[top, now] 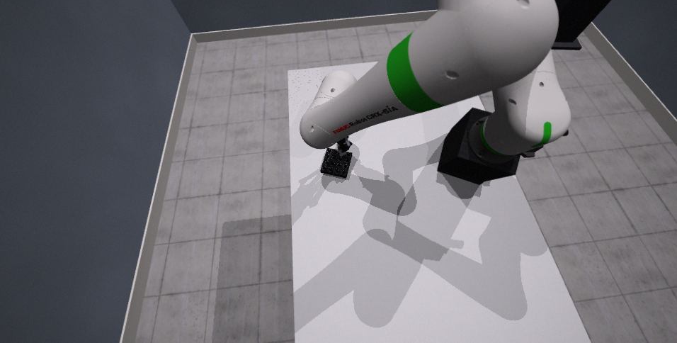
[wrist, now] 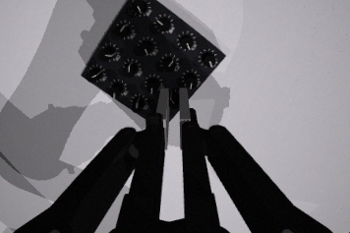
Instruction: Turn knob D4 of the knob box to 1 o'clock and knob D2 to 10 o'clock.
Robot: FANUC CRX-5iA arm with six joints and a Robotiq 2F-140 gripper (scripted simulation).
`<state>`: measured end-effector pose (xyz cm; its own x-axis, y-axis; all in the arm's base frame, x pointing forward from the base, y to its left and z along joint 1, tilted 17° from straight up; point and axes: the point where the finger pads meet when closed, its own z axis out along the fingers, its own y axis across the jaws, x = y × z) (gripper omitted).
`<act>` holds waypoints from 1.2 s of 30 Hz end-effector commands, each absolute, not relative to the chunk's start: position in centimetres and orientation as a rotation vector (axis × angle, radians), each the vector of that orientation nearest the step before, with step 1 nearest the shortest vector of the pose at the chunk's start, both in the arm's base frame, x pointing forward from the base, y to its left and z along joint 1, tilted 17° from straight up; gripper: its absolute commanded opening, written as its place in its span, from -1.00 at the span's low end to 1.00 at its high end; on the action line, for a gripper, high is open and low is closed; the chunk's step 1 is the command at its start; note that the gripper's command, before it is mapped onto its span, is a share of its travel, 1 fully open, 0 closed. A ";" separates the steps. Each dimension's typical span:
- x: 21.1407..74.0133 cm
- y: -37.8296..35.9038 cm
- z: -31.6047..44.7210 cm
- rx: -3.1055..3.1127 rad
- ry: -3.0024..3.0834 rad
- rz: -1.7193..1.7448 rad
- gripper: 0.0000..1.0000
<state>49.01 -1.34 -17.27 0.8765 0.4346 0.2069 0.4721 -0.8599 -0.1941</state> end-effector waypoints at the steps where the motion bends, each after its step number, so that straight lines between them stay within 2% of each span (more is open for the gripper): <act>1: 49.0 -1.4 -17.3 -2.765 -0.852 -0.255 -0.90; 36: 49.0 -1.4 -17.3 -2.369 -1.766 -0.364 -0.90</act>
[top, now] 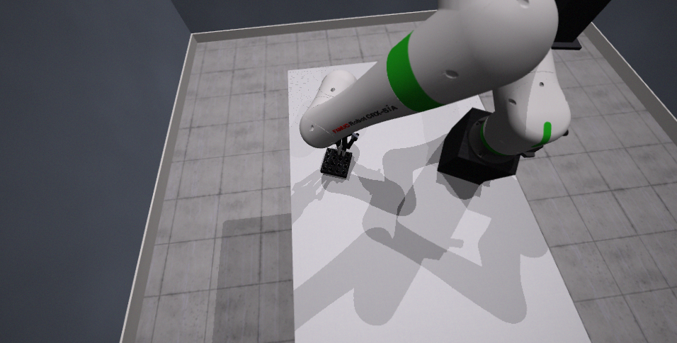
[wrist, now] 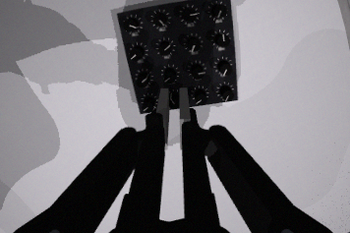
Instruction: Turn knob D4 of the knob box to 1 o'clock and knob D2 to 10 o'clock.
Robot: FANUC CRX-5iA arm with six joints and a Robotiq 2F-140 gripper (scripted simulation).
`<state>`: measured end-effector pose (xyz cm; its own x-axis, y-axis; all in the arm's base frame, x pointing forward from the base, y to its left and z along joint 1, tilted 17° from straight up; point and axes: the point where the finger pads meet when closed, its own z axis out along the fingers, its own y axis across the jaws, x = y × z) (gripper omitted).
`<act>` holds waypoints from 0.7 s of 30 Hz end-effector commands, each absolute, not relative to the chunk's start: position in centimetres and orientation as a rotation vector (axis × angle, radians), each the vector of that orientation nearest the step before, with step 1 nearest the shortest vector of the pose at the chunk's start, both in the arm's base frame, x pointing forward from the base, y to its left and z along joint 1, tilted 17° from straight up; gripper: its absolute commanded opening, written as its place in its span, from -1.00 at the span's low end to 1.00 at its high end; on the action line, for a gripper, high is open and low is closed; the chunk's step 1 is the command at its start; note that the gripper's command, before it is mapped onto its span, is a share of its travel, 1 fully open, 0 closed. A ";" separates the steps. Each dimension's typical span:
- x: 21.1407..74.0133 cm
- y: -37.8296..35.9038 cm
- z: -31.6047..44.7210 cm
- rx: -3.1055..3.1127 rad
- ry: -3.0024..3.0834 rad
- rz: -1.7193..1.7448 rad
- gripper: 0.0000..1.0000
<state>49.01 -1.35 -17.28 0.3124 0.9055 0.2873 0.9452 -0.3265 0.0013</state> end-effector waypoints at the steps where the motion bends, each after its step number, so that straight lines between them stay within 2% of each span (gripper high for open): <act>1: 49.0 -1.4 -17.3 -2.359 -1.782 -0.366 -0.90; 21: 49.0 -1.4 -17.3 -2.261 -1.924 -0.381 -0.90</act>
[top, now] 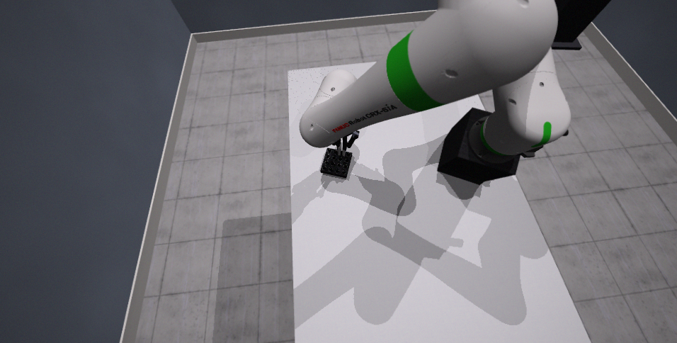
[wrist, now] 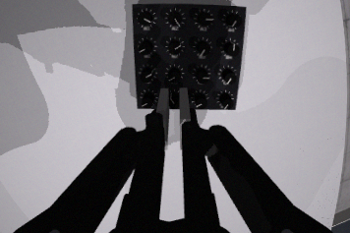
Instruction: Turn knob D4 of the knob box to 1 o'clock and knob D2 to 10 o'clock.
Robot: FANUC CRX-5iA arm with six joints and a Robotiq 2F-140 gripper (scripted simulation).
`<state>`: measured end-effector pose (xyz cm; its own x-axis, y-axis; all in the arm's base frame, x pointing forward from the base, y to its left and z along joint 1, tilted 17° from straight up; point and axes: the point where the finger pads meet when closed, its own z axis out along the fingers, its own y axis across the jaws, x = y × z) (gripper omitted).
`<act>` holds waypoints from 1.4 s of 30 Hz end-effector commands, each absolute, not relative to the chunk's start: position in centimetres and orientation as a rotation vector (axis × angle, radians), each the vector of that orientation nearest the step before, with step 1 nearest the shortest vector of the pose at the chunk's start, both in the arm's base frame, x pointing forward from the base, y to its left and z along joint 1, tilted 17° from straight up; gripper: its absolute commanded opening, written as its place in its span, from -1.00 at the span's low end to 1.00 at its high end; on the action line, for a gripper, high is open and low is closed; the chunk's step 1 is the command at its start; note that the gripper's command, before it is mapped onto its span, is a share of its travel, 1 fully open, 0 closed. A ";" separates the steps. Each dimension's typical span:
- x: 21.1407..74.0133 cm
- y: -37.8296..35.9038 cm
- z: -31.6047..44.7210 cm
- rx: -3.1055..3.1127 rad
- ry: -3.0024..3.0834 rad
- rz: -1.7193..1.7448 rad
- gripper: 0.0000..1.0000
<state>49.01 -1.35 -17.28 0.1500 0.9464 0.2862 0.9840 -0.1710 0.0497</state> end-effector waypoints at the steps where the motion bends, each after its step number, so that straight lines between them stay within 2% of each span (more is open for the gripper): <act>1: 49.0 -1.4 -17.3 -2.261 -1.924 -0.381 -0.90; 20: 49.0 -1.4 -17.3 -2.258 -1.928 -0.381 -0.90; 21: 49.0 -1.4 -17.3 -2.258 -1.928 -0.381 -0.77; 42: 49.0 -1.4 -17.2 -2.258 -1.928 -0.381 -0.77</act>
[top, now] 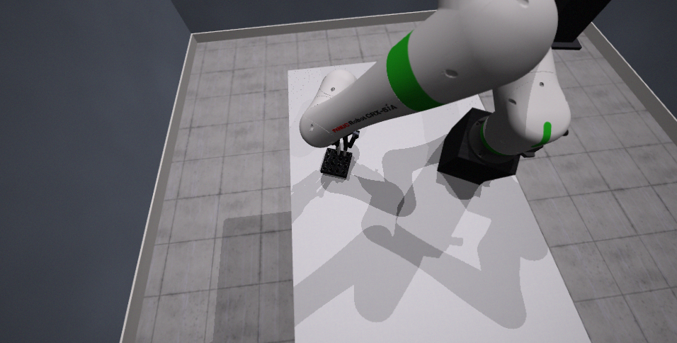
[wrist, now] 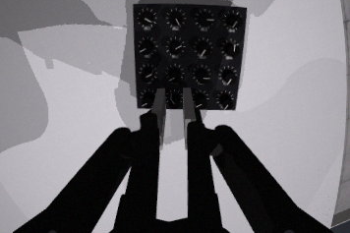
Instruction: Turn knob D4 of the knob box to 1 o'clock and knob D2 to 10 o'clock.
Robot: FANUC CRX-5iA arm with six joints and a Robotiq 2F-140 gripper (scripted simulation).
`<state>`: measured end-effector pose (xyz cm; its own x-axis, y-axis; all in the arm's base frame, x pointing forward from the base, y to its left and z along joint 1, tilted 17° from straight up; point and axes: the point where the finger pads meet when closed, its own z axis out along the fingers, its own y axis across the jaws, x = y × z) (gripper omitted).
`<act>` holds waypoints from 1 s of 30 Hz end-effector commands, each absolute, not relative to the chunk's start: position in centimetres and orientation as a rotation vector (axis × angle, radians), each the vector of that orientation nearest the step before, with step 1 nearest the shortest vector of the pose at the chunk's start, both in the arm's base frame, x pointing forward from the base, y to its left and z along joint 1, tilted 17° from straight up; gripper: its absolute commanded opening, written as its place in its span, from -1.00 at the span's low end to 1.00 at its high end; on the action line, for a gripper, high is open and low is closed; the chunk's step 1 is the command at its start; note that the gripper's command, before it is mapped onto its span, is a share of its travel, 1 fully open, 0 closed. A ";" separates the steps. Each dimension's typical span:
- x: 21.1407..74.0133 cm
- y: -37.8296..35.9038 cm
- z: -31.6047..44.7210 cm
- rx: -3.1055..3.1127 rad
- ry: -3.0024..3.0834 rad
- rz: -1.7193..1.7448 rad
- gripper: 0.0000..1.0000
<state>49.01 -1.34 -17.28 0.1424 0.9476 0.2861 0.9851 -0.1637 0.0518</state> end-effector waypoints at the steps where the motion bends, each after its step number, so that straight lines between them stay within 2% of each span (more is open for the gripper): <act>1: 49.0 -1.4 -17.2 -2.258 -1.928 -0.381 -0.77; 30: 48.7 -2.4 -13.6 -2.258 -1.928 -0.381 -0.77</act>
